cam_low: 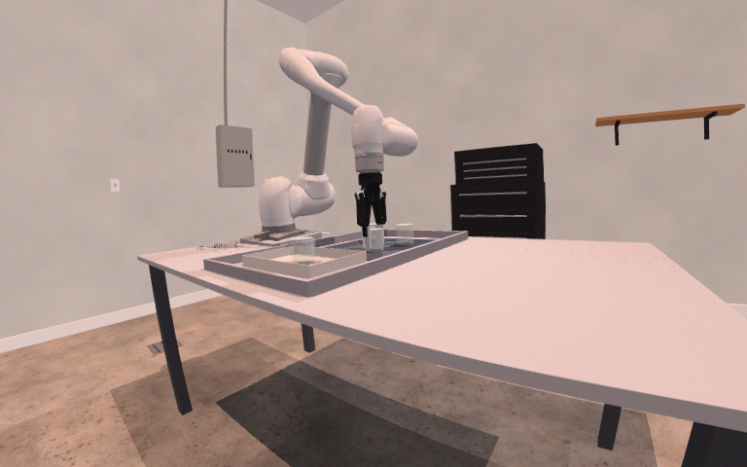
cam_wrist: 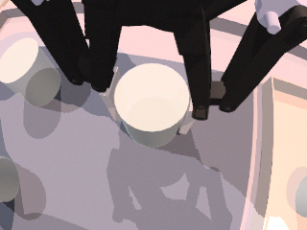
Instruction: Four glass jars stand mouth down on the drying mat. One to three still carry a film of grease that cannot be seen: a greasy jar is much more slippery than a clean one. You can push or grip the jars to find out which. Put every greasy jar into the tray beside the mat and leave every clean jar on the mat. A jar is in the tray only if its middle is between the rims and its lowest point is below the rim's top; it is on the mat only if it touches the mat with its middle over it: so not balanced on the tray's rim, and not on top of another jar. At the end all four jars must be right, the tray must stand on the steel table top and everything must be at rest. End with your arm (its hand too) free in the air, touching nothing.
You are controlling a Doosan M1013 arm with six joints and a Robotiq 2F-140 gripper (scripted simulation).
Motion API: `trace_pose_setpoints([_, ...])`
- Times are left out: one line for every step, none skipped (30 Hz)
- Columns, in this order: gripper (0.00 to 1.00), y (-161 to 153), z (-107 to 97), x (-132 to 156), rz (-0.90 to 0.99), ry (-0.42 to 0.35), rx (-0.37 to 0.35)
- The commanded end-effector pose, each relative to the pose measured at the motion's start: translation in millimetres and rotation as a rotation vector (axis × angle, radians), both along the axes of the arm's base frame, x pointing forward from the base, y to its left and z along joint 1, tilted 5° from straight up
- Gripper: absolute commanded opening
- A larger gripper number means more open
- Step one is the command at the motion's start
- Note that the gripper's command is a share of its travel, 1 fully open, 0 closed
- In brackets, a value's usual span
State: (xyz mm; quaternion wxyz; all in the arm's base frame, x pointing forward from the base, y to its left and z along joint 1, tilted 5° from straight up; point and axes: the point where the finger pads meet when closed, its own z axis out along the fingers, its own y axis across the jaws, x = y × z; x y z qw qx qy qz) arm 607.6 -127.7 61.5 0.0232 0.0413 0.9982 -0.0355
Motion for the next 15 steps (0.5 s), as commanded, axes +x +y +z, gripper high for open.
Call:
trace_pose_setpoints([0.42,-1.4,-3.1,-1.7,-0.002,0.0,-0.002])
trace_pose_setpoints([0.42,-1.4,-3.1,-1.7,-0.002,0.0,-0.002])
trace_pose_setpoints([0.42,-1.4,-3.1,-1.7,-0.002,0.0,-0.002])
trace_pose_setpoints([0.42,-1.4,-3.1,-1.7,-0.002,0.0,-0.002])
trace_pose_setpoints([0.42,-1.4,-3.1,-1.7,-0.002,0.0,-0.002])
trace_pose_setpoints([0.42,-1.4,-3.1,-1.7,-0.002,0.0,-0.002])
trace_pose_setpoints([0.39,-1.4,-3.1,-1.7,-0.002,0.0,-0.002])
trace_pose_setpoints([0.39,-1.4,-3.1,-1.7,-0.002,0.0,-0.002])
trace_pose_setpoints([0.39,-1.4,-3.1,-1.7,-0.002,0.0,-0.002])
trace_pose_setpoints([0.39,-1.4,-3.1,-1.7,-0.002,0.0,-0.002])
trace_pose_setpoints([0.39,-1.4,-3.1,-1.7,-0.002,0.0,-0.002])
trace_pose_setpoints([0.39,-1.4,-3.1,-1.7,-0.002,0.0,-0.002])
trace_pose_setpoints([0.39,-1.4,-3.1,-1.7,-0.002,0.0,-0.002])
trace_pose_setpoints([0.39,-1.4,-3.1,-1.7,-0.002,0.0,-0.002])
trace_pose_setpoints([0.39,-1.4,-3.1,-1.7,-0.002,0.0,-0.002])
